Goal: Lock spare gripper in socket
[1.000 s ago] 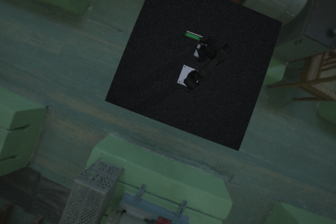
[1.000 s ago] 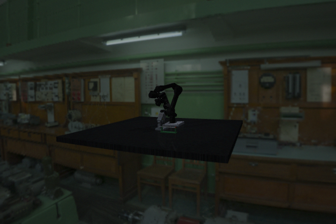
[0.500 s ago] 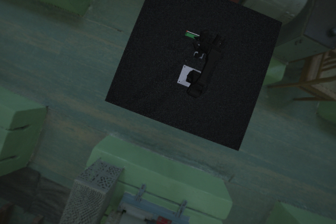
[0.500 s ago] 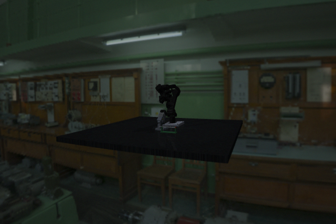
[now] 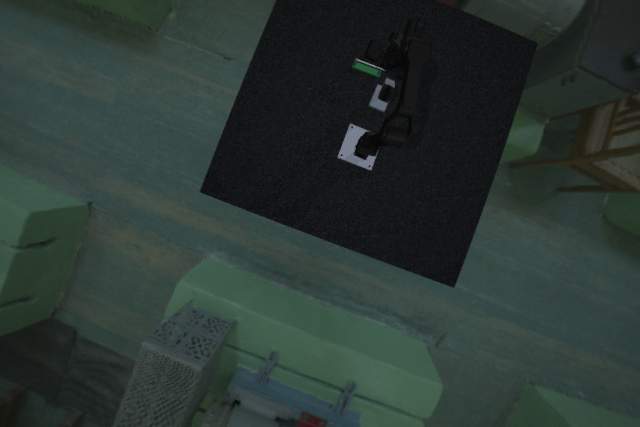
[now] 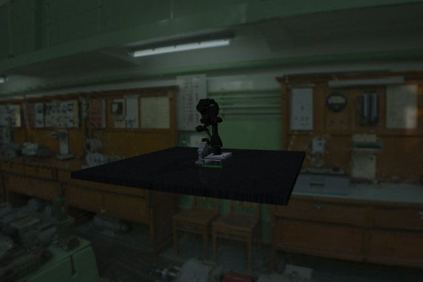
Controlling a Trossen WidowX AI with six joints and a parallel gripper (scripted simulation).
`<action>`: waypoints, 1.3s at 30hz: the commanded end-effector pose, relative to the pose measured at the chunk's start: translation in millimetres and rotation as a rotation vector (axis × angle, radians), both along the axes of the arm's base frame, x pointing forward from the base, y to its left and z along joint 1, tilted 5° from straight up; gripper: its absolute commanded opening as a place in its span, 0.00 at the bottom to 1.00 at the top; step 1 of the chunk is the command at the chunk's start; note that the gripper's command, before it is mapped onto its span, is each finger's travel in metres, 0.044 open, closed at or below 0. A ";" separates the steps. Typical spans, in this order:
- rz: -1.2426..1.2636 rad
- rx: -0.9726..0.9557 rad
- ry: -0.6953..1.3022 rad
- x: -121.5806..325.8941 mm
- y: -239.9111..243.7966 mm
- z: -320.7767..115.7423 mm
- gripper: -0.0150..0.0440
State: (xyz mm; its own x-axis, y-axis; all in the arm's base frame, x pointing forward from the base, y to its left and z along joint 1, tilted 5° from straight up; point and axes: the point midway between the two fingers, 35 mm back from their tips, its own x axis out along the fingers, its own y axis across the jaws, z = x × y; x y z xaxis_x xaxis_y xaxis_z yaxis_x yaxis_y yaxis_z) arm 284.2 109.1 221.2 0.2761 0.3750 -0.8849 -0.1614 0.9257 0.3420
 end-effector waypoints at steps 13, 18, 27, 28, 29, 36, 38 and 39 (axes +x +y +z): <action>1.457 -0.861 0.057 80.2 41.9 -48.7 0.56; 1.457 -0.861 0.057 80.2 41.9 -48.7 0.56; 1.460 -0.860 0.062 82.7 41.2 -57.9 0.56; 1.461 -0.859 0.065 83.4 41.2 -62.3 0.56; 1.463 -0.859 0.068 84.2 41.1 -67.3 0.56; 1.475 -0.853 0.094 88.3 38.9 -108.1 0.56; 1.478 -0.852 0.101 89.2 37.2 -118.6 0.56; 1.478 -0.852 0.101 89.2 37.2 -118.9 0.56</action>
State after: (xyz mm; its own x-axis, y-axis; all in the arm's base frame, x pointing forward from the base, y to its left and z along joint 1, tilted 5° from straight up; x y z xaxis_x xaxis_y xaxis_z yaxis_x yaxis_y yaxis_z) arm 372.9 149.0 113.2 0.0955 -0.3026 -0.9483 -0.9948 -0.0643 -0.0796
